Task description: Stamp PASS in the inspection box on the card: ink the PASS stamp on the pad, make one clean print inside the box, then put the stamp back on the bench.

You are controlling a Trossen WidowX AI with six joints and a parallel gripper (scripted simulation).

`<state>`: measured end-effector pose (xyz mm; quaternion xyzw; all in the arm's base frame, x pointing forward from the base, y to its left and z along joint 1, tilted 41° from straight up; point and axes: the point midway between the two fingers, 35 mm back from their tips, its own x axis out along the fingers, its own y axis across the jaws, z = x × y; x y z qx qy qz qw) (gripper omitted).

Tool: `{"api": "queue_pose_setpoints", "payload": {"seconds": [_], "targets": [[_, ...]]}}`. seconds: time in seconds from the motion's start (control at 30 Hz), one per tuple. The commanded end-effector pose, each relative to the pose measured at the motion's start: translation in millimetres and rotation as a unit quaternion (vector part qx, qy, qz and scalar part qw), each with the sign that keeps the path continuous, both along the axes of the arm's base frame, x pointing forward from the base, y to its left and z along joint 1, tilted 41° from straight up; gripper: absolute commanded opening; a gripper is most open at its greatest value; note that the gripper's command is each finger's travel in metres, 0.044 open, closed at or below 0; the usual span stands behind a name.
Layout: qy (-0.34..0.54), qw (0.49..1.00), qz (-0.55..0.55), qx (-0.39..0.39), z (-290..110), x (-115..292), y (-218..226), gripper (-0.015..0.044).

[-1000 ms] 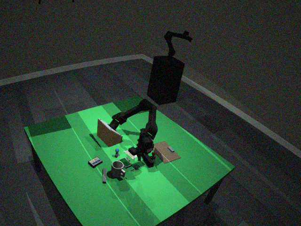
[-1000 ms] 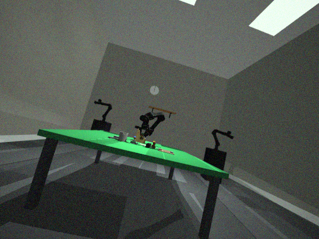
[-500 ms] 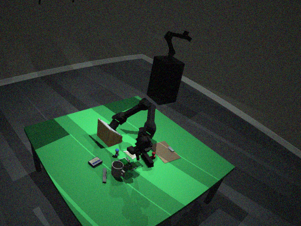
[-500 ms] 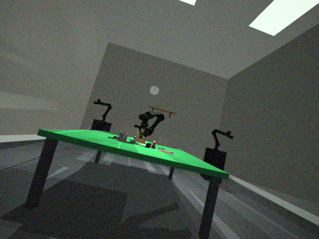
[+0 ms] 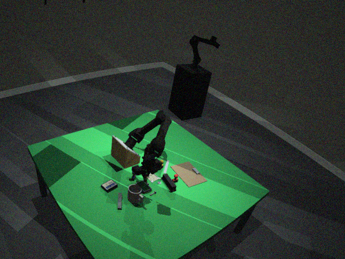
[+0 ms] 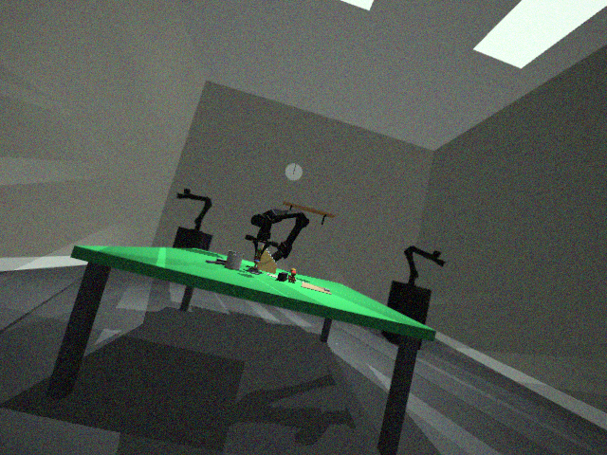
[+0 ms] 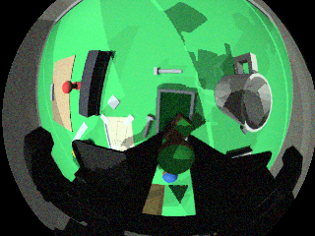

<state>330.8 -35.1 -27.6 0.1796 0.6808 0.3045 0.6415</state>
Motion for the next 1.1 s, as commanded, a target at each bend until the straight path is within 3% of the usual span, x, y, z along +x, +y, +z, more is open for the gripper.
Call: {"api": "queue_pose_setpoints", "payload": {"seconds": [0.0,1.07], "targets": [[-0.002,1.0,0.003,-0.001,-3,-2,-1,0.0],[-0.001,1.0,0.002,-0.001,-19,-3,13,0.0]]}}
